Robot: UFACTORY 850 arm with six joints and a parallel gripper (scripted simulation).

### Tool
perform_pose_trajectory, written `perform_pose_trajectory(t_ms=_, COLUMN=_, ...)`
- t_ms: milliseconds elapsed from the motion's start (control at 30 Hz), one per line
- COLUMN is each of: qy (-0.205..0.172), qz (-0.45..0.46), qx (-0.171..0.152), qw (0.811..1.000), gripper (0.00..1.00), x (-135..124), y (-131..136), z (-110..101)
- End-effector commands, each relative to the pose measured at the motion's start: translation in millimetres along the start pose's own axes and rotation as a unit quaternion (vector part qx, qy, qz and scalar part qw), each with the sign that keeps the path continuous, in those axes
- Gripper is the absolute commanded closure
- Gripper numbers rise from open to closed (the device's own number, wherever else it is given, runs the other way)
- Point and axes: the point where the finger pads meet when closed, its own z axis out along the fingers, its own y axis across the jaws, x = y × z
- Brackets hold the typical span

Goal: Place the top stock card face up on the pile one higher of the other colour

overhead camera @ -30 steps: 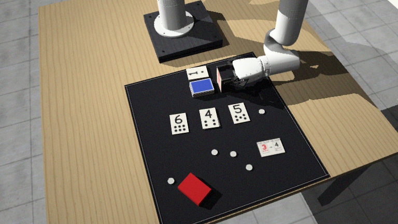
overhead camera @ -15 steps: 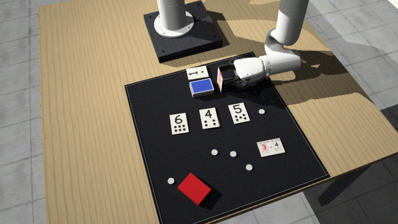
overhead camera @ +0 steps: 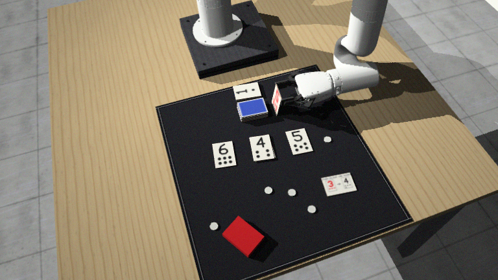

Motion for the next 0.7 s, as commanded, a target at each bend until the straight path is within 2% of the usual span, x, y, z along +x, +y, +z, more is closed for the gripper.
perform_pose_trajectory(t_ms=0, qy=0.0, qz=0.001, qx=0.0, qw=1.0, gripper=0.27, x=0, y=0, z=-4)
perform_pose_trajectory(t_ms=667, qy=0.0, qz=0.001, qx=0.0, qw=1.0, gripper=0.27, x=-4, y=0, z=-15)
